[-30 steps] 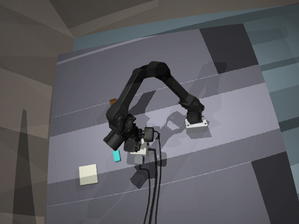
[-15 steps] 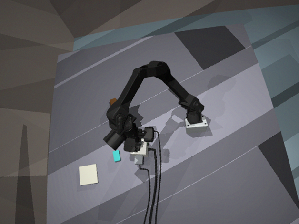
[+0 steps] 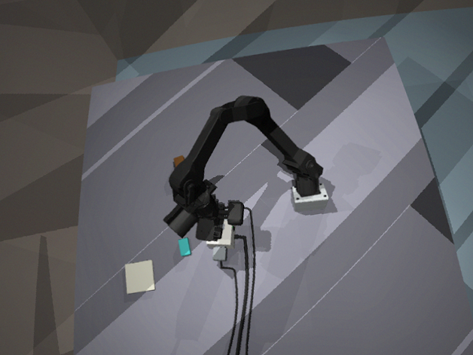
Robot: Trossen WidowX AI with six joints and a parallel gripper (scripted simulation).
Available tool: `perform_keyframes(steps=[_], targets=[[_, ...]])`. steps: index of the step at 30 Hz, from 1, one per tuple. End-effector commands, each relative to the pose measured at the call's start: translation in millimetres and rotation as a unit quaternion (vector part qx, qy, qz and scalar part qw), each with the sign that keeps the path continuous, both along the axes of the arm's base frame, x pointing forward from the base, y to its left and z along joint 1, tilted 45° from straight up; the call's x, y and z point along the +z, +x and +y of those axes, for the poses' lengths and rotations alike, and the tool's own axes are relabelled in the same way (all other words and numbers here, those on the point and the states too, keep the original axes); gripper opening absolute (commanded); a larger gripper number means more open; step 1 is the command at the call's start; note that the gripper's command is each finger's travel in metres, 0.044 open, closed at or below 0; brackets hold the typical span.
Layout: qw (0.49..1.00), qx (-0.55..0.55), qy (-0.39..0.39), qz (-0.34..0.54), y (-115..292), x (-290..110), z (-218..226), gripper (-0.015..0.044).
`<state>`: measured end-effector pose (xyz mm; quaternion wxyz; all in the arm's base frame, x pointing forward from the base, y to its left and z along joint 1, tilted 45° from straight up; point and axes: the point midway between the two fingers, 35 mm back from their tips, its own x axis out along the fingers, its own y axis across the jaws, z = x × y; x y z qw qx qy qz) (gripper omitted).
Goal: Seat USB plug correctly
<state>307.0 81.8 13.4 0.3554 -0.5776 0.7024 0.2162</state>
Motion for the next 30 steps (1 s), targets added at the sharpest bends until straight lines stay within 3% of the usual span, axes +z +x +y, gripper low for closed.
perform_keyframes(steps=[1,30], targets=[[1.000,0.000,0.004,0.002,-1.2,-1.3,-0.1,0.0000],[1.000,0.002,0.017,-0.001,-1.2,-4.9,-1.2,0.0000]])
